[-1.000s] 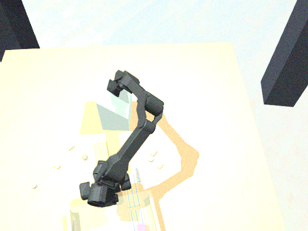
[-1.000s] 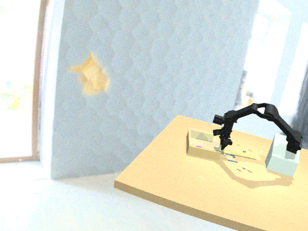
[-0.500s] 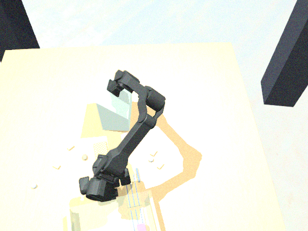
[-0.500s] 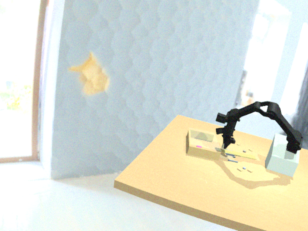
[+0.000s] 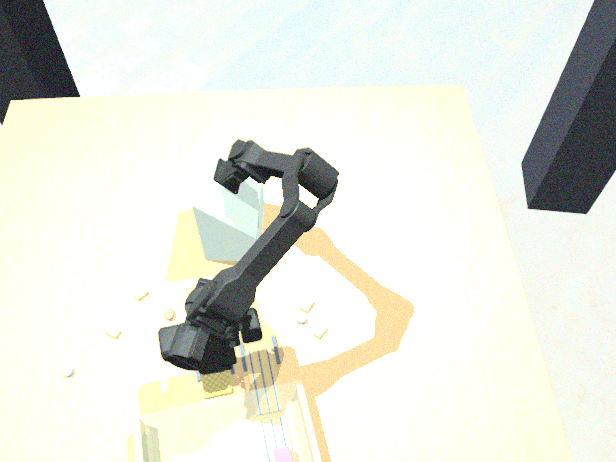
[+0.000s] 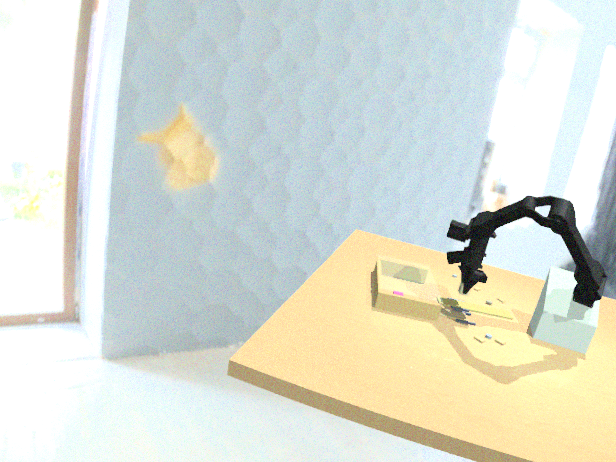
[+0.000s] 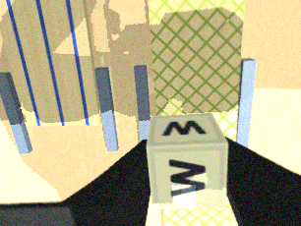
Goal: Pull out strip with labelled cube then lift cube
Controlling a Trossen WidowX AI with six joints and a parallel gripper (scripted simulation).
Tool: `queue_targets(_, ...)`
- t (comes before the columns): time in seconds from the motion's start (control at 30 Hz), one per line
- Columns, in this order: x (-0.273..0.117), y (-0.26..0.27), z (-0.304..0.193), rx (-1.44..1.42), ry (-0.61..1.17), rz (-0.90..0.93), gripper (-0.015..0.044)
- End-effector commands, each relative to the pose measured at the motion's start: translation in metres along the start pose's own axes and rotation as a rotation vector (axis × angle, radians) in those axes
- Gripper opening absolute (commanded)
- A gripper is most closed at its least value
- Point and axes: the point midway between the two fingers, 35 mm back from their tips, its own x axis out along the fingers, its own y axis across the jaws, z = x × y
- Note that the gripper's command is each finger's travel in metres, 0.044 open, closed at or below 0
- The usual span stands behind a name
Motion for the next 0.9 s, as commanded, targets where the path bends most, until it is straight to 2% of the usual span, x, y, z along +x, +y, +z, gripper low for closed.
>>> queue_targets(0.0,0.0,0.003,-0.01,-0.003,0.007,0.0,0.0)
queue_targets(0.57,0.0,0.017,-0.061,-0.001,0.008,0.0,0.0)
queue_targets(0.77,-0.032,0.016,-0.06,-0.001,0.009,-0.001,0.0)
queue_targets(0.87,-0.035,0.016,-0.061,-0.001,0.009,-0.001,0.0)
